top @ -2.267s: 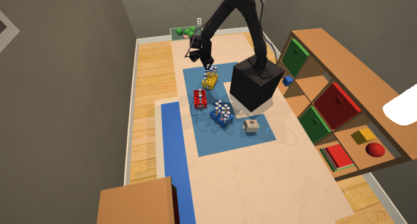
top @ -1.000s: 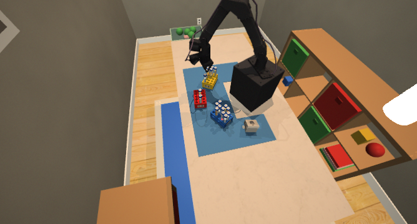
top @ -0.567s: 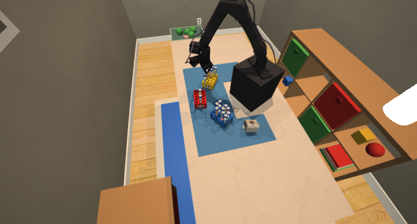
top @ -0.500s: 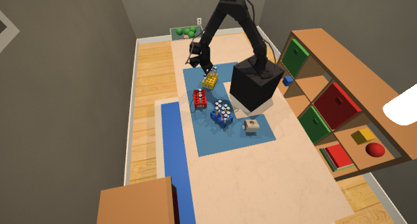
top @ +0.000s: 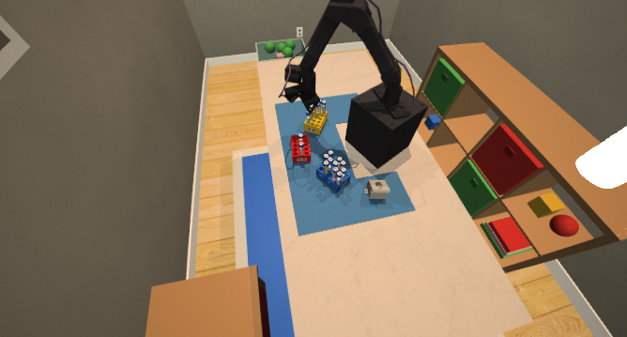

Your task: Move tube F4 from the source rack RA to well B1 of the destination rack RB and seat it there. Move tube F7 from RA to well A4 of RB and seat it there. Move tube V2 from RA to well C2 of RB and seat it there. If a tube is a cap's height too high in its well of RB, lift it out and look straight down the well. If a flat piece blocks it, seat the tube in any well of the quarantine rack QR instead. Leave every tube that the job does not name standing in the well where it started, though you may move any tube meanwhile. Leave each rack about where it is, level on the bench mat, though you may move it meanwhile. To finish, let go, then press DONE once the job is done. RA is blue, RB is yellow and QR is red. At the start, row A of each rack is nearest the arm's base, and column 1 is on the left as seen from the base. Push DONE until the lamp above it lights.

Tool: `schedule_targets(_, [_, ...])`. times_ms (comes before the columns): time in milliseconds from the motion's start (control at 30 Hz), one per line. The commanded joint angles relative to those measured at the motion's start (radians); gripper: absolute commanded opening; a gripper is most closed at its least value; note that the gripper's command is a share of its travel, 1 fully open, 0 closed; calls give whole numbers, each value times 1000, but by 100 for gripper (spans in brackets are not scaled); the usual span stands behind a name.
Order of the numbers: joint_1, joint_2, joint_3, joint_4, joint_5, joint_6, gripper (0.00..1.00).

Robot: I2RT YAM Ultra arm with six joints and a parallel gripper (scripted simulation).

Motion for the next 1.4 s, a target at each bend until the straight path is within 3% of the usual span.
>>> schedule_targets(0, [-1, 8, -17, 18, -7, 0, 30])
schedule_targets(1367, [-13, 50, -22, 67, -7, -8, 30])
